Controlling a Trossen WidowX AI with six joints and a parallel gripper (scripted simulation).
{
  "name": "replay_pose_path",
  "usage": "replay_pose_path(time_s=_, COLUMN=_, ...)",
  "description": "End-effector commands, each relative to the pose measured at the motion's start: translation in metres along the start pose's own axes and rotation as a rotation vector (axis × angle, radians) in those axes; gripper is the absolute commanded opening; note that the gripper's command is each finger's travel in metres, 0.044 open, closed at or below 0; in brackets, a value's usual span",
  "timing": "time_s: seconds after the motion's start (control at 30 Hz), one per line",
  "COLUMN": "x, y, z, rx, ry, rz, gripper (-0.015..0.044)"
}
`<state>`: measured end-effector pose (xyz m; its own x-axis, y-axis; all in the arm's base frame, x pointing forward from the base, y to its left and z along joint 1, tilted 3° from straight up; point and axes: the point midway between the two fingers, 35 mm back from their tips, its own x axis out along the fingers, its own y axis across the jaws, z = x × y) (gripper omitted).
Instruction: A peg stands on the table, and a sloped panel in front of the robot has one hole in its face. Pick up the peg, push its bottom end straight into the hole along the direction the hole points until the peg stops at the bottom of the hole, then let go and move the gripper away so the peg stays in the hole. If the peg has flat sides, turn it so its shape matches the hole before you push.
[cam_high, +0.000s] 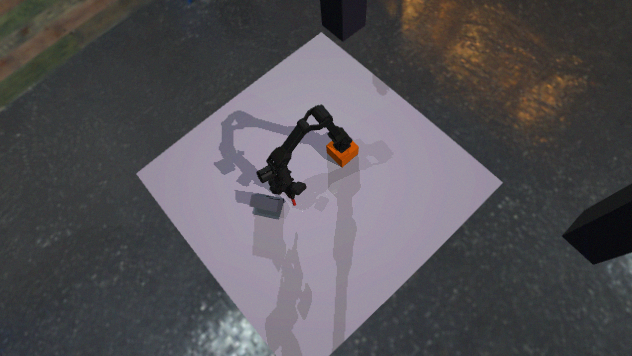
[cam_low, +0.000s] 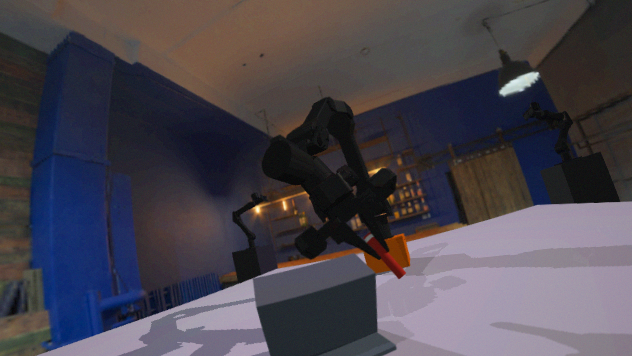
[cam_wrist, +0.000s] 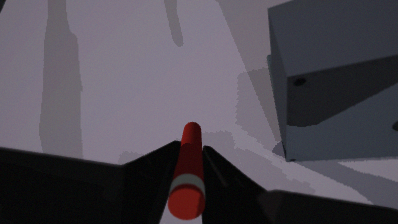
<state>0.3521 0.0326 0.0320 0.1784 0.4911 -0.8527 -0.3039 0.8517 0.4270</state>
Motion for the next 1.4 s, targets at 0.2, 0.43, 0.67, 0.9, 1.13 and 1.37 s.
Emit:
replay_pose_path(time_s=0.2, x=-0.003, y=-0.01, z=-0.004, rx=0.009, ry=-0.038, rz=0.025, gripper=0.0)
replay_pose_path(time_s=0.43, x=-0.006, y=-0.018, z=-0.005, rx=0.014, ry=-0.071, rz=0.037, gripper=0.0)
replay_pose_path(time_s=0.67, x=-0.01, y=-0.025, z=-0.007, rx=0.019, ry=-0.104, rz=0.048, gripper=0.0)
replay_pose_path(time_s=0.9, x=-0.014, y=-0.033, z=-0.009, rx=0.022, ry=-0.138, rz=0.058, gripper=0.0)
replay_pose_path(time_s=1.13, x=-0.018, y=-0.04, z=-0.011, rx=0.025, ry=-0.173, rz=0.066, gripper=0.0)
replay_pose_path(time_s=1.37, x=-0.022, y=-0.047, z=-0.013, rx=0.027, ry=-0.208, rz=0.074, gripper=0.0)
